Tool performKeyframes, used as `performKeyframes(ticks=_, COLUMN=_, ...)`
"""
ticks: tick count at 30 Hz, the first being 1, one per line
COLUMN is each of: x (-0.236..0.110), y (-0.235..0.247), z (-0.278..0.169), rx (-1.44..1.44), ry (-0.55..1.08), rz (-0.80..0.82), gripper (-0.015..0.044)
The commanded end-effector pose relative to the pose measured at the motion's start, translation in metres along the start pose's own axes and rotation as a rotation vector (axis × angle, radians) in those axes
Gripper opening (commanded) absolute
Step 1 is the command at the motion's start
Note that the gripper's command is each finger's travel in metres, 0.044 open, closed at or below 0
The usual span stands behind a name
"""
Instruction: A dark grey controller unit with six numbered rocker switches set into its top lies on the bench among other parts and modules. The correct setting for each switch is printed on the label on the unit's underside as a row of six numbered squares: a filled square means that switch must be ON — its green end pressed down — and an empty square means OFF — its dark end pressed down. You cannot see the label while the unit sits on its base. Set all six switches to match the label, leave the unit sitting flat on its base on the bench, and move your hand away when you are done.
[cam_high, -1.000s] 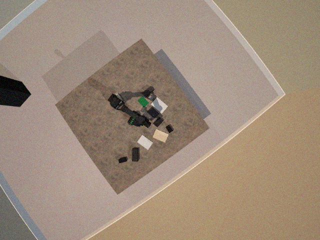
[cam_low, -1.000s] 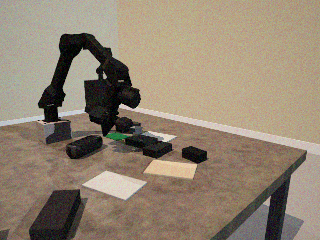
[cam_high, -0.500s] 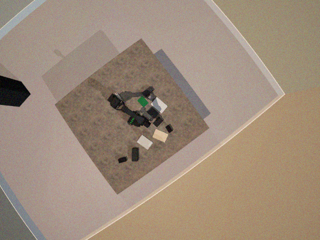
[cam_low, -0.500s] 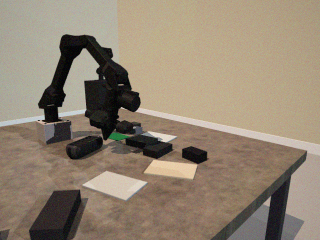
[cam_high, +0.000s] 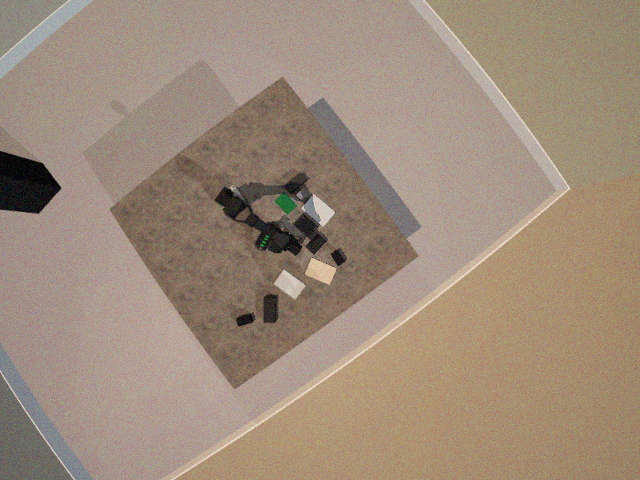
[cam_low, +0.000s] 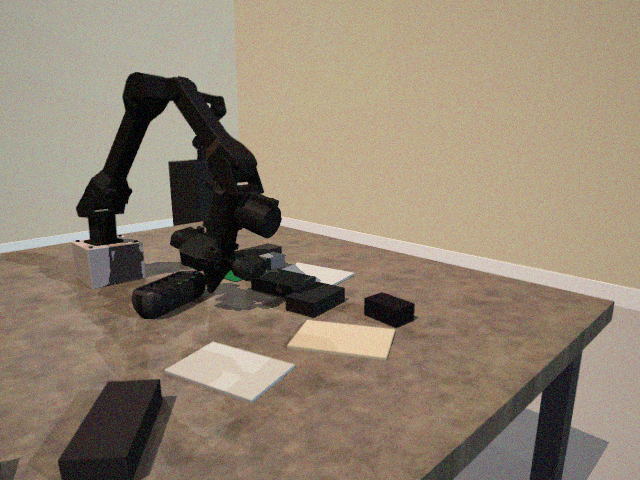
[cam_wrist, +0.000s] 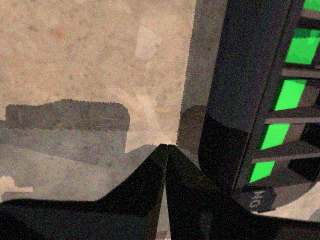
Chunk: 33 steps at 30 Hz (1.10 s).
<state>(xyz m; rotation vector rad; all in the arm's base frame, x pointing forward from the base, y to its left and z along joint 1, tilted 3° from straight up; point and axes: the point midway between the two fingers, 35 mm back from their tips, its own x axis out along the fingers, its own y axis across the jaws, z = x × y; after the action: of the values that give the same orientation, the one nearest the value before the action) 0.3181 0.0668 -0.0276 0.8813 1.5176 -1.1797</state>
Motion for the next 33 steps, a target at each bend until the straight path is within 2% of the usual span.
performKeyframes(ticks=1, x=0.0102, y=-0.0008, z=0.0004, rx=-0.001, ry=-0.002, rz=-0.017, gripper=0.0000)
performKeyframes(ticks=33, x=0.0169, y=-0.0095, z=0.0004, rx=-0.001, ry=-0.002, rz=-0.018, gripper=0.0000)
